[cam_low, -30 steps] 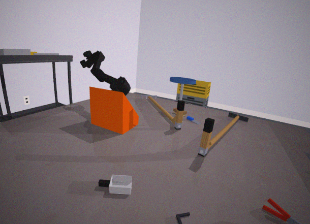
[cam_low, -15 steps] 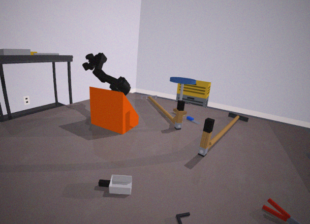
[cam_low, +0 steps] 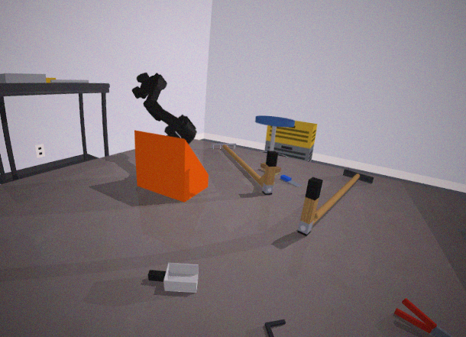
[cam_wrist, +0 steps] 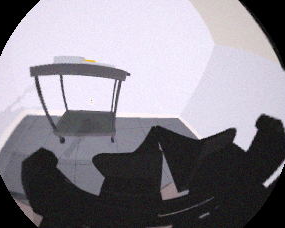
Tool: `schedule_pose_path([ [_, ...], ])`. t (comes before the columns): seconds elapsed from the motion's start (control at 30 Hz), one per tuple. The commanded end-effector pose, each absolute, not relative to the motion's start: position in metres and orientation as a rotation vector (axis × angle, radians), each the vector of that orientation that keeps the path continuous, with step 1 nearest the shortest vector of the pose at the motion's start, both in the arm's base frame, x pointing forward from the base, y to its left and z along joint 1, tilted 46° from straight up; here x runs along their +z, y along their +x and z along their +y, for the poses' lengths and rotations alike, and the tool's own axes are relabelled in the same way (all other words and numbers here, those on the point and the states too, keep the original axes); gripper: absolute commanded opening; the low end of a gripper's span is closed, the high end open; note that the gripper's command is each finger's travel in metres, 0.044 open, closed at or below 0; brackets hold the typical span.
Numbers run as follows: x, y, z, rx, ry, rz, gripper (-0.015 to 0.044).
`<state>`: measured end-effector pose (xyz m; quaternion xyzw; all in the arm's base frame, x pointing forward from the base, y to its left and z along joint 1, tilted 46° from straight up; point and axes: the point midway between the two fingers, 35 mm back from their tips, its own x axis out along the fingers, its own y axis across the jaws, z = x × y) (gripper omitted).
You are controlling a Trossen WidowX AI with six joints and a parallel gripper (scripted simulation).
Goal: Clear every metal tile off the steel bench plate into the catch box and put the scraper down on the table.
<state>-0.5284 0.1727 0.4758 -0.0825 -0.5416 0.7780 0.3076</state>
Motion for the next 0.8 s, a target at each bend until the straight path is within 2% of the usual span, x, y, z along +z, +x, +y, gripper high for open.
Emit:
schedule_pose_path([
  [0.0, 0.495, -0.517, 0.171, 2.023, -0.181, -1.434, 0.0000],
  [0.77, 0.578, -0.458, 0.157, 1.845, 0.006, -1.430, 0.0000],
])
